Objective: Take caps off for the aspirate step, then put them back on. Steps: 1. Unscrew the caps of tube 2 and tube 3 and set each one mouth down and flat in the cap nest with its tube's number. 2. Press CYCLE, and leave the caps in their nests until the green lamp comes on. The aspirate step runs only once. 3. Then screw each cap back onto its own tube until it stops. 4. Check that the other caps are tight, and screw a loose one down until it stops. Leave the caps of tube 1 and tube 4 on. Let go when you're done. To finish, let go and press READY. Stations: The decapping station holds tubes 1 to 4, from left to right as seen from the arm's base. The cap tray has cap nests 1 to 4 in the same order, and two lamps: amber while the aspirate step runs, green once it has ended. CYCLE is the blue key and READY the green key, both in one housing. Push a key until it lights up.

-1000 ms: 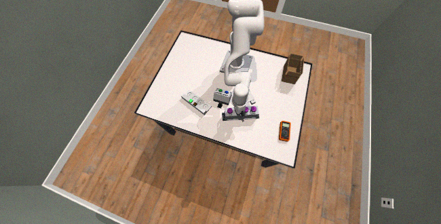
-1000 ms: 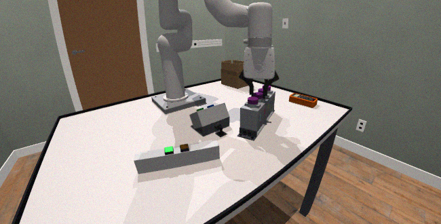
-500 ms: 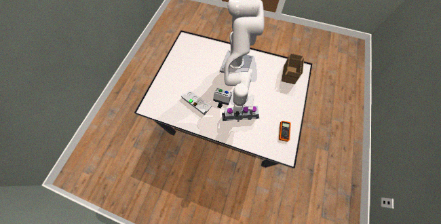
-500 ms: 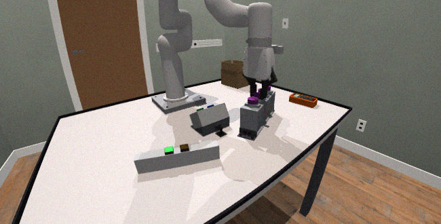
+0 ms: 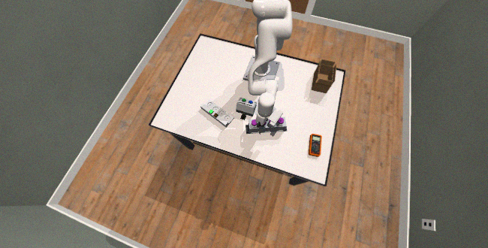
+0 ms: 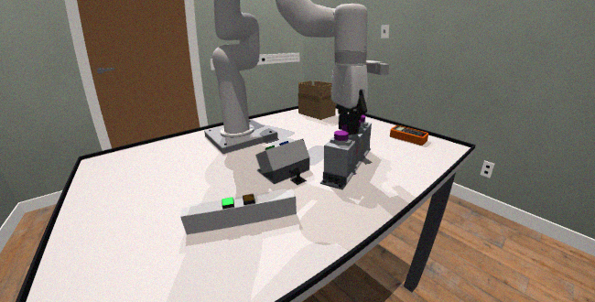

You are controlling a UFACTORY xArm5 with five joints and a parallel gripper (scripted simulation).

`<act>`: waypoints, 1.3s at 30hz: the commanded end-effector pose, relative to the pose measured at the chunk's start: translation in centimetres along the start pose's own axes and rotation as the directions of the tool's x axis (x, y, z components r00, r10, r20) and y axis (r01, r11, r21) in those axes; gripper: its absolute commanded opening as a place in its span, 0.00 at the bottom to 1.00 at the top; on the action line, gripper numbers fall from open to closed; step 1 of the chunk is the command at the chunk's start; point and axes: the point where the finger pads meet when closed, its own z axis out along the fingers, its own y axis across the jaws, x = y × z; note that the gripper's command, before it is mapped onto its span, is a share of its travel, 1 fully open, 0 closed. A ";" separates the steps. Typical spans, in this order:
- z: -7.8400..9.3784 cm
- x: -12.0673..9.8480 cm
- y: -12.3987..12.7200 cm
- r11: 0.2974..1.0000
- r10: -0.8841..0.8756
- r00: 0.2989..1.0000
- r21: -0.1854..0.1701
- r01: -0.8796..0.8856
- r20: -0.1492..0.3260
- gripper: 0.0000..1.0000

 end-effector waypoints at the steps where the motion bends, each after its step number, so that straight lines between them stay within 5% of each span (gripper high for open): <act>1: -0.2 0.1 0.1 1.000 0.018 1.000 -0.009 -0.018 0.005 0.46; 11: -0.2 0.1 0.1 1.000 0.018 1.000 -0.009 -0.018 0.005 0.46; 28: -4.7 0.1 0.1 1.000 0.018 1.000 -0.009 -0.018 0.005 0.46; 33: -4.8 0.1 0.1 1.000 0.018 1.000 -0.009 -0.018 0.005 0.46; 39: -4.8 2.8 -2.1 0.953 -0.304 0.953 -0.006 0.304 0.006 0.46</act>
